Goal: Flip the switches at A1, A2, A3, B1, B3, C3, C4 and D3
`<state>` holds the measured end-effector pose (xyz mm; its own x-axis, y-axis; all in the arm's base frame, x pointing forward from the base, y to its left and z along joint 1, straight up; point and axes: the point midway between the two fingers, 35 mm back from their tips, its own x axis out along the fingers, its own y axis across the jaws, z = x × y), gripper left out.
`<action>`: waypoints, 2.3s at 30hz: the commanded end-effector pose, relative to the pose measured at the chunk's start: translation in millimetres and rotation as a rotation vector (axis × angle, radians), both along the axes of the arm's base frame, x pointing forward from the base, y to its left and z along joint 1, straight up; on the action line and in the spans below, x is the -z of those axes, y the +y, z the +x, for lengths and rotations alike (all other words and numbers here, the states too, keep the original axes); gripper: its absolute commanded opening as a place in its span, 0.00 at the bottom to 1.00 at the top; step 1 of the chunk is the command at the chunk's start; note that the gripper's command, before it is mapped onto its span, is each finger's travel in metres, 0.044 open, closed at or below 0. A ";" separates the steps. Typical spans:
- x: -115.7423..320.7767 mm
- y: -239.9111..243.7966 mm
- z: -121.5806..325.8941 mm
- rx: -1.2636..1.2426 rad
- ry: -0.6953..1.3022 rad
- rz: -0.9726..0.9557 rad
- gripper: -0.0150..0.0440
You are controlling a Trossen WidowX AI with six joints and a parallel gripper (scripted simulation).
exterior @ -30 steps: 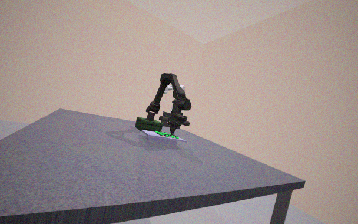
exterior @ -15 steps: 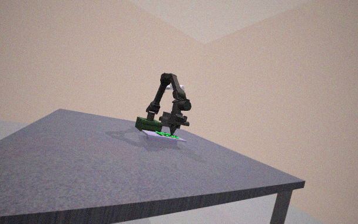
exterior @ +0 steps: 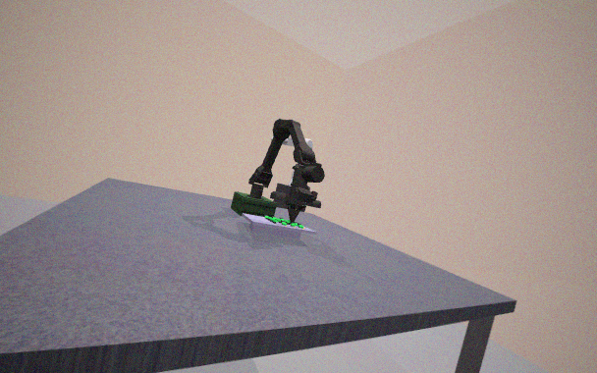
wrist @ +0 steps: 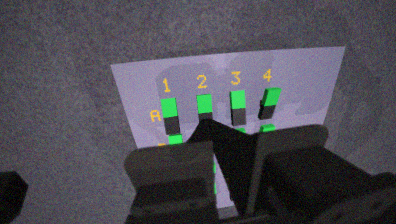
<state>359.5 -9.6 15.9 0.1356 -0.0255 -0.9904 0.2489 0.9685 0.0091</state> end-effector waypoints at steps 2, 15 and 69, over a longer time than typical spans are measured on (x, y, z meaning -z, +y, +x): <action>0.9 -0.8 0.7 -0.004 -0.003 -0.005 0.25; -38.9 0.1 -1.3 -0.002 0.013 0.001 0.25; -3.4 -33.7 -8.0 -0.004 -0.002 -0.007 0.25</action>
<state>351.2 -42.9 19.5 0.1365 -0.0307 -0.9902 0.2495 0.9684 0.0043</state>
